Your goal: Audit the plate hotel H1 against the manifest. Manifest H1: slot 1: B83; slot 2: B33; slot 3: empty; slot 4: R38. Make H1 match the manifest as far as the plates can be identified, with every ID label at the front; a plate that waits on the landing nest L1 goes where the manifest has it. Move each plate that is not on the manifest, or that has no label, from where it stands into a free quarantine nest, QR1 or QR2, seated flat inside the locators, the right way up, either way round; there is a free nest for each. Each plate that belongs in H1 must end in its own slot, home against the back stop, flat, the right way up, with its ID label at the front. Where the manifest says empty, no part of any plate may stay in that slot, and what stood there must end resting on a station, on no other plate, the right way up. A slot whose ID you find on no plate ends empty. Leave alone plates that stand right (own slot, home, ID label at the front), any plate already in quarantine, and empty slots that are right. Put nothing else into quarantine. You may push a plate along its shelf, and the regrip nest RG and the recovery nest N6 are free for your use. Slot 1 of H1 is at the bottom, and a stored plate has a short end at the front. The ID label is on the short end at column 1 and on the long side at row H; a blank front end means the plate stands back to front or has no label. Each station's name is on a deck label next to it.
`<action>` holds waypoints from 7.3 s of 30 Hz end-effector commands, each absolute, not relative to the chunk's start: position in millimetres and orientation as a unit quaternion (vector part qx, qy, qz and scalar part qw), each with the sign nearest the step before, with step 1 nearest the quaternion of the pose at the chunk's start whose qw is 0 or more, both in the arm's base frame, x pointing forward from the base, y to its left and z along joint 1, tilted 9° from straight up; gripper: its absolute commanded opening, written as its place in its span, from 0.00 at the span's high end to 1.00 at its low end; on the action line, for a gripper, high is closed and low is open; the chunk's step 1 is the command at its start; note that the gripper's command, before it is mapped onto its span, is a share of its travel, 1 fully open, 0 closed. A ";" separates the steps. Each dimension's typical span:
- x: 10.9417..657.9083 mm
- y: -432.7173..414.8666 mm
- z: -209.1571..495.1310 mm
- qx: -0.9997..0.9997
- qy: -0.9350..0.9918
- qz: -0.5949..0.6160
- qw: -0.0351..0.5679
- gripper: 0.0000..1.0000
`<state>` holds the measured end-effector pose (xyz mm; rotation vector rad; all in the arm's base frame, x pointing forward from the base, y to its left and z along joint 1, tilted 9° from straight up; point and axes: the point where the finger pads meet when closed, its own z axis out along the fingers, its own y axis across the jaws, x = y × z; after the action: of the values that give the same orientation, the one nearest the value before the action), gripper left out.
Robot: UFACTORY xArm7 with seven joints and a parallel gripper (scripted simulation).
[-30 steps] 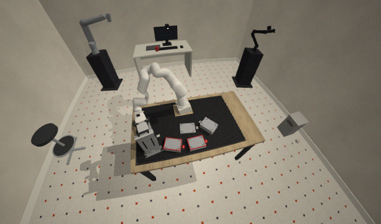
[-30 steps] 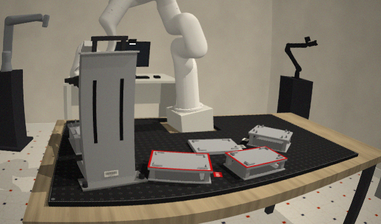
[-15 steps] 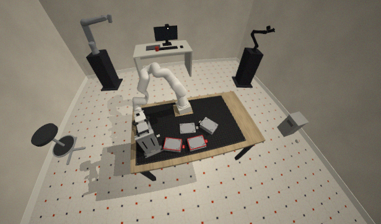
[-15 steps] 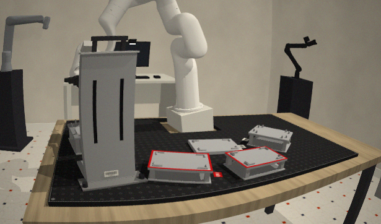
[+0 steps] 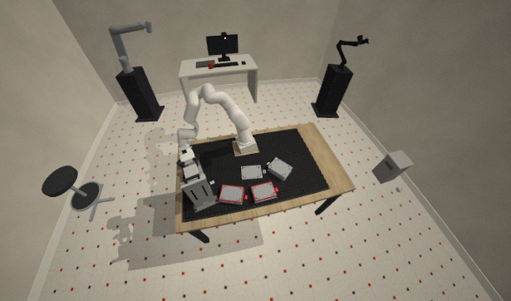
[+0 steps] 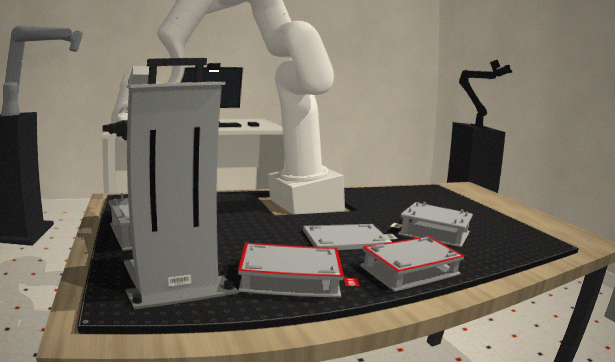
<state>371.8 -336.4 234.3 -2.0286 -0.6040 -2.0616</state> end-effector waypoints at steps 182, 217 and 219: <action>235.0 -415.5 141.4 -0.683 -0.205 -0.695 0.092 1.00; 236.8 -420.9 105.6 -0.683 -0.205 -0.695 0.092 1.00; 236.8 -420.9 105.6 -0.683 -0.205 -0.695 0.092 1.00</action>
<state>236.8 -420.1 104.5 -2.0285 -0.6046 -2.0618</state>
